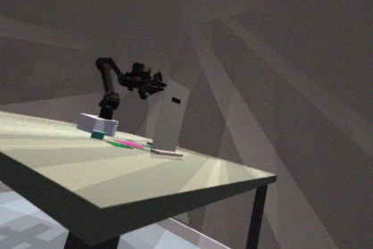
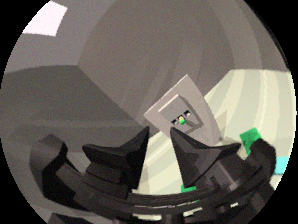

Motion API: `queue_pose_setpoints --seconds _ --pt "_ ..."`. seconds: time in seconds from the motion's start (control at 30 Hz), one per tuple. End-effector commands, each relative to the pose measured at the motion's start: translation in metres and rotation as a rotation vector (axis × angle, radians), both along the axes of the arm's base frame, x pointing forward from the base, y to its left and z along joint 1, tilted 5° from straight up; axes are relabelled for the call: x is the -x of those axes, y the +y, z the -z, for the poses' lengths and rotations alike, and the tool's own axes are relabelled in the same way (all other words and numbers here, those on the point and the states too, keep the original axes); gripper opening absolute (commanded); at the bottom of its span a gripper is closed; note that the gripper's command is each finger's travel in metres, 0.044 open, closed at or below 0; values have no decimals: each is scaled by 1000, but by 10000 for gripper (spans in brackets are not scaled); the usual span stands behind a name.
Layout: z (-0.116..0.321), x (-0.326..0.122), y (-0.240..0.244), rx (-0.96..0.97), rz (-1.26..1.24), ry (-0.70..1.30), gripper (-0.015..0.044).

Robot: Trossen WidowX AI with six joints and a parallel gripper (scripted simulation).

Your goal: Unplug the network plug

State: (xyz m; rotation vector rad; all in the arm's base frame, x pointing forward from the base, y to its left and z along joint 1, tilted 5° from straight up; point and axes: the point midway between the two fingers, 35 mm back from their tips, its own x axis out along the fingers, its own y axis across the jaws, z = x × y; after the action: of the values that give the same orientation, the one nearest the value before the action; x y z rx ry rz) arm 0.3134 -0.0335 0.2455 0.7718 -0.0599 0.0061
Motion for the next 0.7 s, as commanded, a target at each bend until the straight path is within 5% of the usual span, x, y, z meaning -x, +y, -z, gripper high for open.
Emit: queue_pose_setpoints --seconds 0.0,0.67 --pt "17 5 -4 -157 -16 1 156" --pt "70 35 -12 -718 -64 4 156"
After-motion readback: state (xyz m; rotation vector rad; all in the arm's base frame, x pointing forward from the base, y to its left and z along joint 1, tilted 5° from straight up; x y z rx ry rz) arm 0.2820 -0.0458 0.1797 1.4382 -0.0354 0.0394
